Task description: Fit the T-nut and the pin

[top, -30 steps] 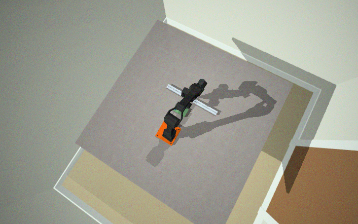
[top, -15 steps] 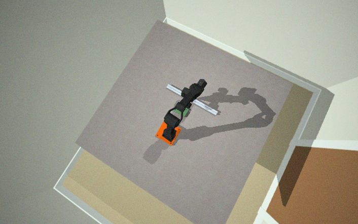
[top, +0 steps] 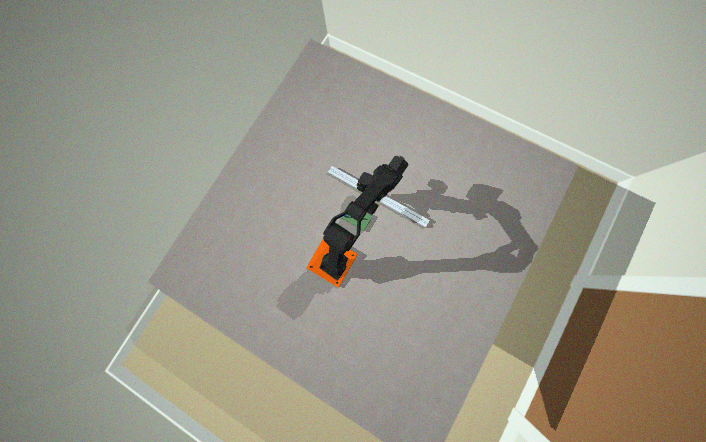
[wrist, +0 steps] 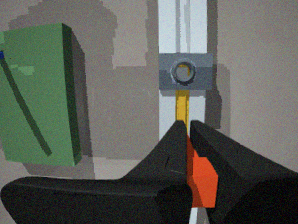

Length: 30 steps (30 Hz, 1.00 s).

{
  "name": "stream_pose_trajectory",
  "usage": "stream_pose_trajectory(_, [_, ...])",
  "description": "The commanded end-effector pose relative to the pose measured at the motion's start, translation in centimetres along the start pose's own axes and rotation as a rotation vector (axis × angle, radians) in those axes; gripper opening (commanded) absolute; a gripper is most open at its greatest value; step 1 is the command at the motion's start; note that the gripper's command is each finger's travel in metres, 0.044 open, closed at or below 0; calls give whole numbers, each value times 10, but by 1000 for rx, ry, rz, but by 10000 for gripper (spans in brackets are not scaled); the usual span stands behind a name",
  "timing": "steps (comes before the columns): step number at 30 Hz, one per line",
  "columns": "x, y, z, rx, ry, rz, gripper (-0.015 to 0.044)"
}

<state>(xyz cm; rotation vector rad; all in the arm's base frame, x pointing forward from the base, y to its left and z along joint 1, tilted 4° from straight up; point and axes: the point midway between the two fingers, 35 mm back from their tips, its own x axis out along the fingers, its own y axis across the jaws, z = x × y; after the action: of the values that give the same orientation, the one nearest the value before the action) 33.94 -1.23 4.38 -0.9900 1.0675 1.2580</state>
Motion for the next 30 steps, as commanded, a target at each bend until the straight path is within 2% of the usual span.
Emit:
stream_pose_trajectory(1, [0,0,1,3,-5,0,-150])
stream_pose_trajectory(13, [0,0,0,0,0,0,-150])
stream_pose_trajectory(24, [0,0,0,0,0,0,139])
stream_pose_trajectory(29, [0,0,0,0,0,0,145])
stream_pose_trajectory(30, [-2,-1,1,11,5,1,171])
